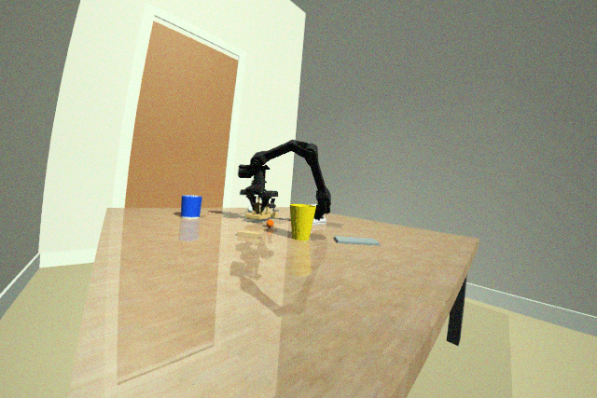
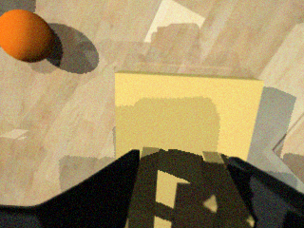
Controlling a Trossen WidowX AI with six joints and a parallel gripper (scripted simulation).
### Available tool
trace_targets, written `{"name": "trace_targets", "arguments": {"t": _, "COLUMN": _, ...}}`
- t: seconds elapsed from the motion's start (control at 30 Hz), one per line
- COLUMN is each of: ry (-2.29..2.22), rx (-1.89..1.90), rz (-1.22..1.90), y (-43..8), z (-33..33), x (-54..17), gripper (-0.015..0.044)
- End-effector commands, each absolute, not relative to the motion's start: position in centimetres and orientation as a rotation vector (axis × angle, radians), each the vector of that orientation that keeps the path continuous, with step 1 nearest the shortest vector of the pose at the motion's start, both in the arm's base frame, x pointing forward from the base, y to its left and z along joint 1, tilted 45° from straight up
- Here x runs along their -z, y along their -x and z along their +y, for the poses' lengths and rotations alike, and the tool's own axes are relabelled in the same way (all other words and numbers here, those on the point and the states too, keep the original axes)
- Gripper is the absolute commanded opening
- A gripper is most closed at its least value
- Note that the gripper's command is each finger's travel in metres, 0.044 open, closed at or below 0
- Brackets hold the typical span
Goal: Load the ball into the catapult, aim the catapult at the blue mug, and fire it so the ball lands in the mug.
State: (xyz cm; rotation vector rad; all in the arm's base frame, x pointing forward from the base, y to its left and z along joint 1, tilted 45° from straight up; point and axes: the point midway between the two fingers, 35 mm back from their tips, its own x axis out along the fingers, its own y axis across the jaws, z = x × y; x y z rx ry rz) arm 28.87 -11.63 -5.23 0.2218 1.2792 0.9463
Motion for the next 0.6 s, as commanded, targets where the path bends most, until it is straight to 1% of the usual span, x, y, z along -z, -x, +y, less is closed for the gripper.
{"name": "trace_targets", "arguments": {"t": 0.0, "ry": -0.199, "rx": -0.924, "rz": 1.266, "y": -29.04, "z": -13.90, "x": 3.37, "gripper": 0.0000}}
{"name": "trace_targets", "arguments": {"t": 0.13, "ry": -0.240, "rx": -0.892, "rz": 1.290, "y": -29.05, "z": -13.90, "x": 3.39, "gripper": 0.0000}}
{"name": "trace_targets", "arguments": {"t": 0.57, "ry": -0.592, "rx": -0.592, "rz": 1.480, "y": -29.15, "z": -14.00, "x": 3.68, "gripper": 0.0000}}
